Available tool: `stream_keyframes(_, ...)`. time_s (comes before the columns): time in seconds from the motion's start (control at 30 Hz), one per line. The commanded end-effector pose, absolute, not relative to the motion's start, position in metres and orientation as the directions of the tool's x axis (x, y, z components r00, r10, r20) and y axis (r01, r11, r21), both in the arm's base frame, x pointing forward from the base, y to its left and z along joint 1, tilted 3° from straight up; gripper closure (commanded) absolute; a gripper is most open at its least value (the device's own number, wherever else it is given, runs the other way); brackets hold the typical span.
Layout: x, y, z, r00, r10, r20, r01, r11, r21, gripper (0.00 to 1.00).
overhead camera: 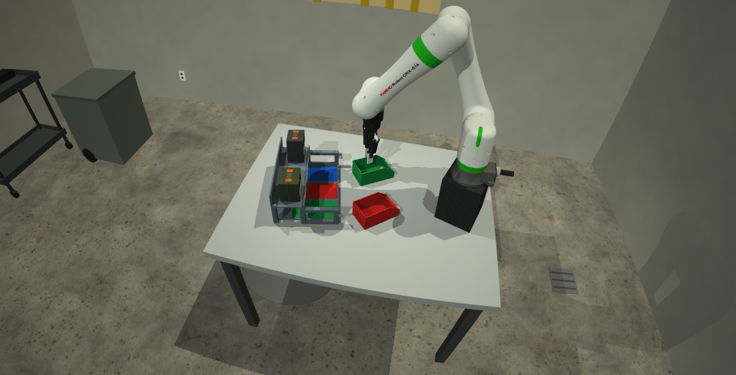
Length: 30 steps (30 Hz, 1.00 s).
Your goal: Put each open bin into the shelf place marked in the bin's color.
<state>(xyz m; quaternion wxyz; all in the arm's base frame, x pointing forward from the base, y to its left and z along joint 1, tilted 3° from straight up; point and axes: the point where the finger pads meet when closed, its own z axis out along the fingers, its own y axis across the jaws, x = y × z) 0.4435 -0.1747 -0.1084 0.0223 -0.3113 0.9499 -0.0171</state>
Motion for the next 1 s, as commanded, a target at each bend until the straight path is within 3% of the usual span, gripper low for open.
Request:
stream_keyframes(0.0,0.4437,-0.1749,-0.1093,-0.805,-0.592,-0.032,-0.591,0.806,-0.047,0.85)
stream_keyframes(0.97,0.444,-0.175,-0.1153,-0.805,-0.592,-0.032,-0.591,0.806,-0.047,0.85)
